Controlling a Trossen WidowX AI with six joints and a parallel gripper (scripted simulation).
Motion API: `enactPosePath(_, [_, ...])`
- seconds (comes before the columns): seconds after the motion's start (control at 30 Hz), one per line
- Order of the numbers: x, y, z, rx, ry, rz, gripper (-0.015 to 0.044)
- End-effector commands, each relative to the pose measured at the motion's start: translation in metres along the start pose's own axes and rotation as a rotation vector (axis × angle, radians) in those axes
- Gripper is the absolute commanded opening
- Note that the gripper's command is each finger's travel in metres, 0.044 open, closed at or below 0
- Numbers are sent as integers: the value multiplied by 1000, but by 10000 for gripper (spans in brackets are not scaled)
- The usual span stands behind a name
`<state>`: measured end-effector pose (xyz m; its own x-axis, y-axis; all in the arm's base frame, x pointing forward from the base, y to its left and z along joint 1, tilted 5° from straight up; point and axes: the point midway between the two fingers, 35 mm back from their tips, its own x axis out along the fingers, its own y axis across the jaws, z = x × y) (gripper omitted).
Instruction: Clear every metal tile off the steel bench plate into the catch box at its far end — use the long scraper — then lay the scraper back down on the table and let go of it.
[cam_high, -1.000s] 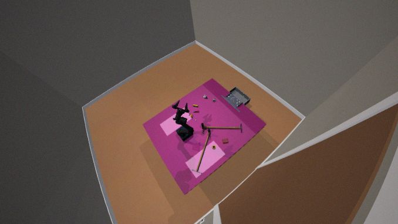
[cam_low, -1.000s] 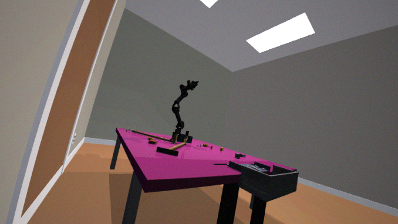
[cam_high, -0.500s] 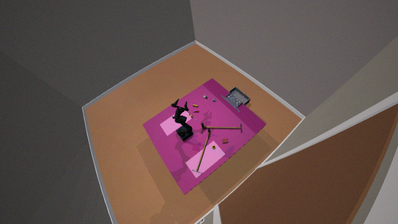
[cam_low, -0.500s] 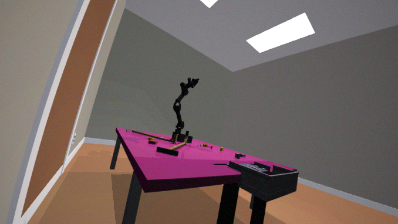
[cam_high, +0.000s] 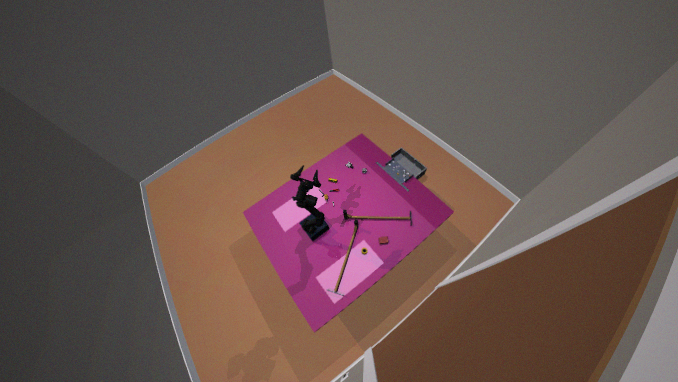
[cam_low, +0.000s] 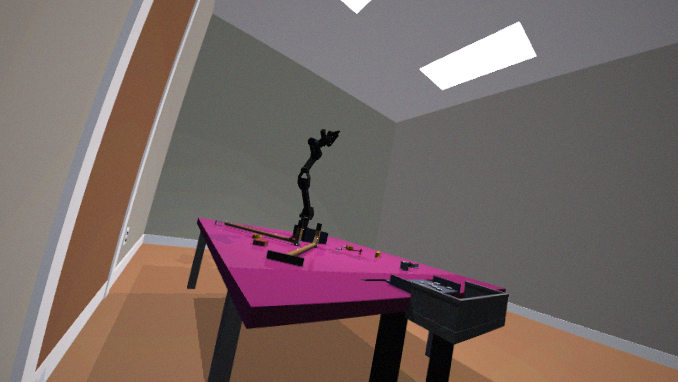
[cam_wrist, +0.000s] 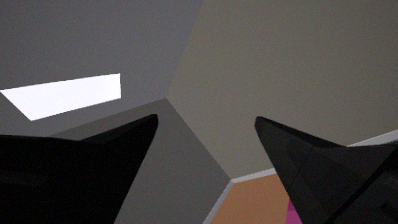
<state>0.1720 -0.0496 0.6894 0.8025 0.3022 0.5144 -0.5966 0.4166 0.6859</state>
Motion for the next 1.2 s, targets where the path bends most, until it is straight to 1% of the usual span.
enactPosePath(0.0, [3,5,5,-2,-10,5,440])
enactPosePath(0.93, [22,31,24,12,-44,19,440])
enactPosePath(1.17, [19,36,27,-13,-69,22,440])
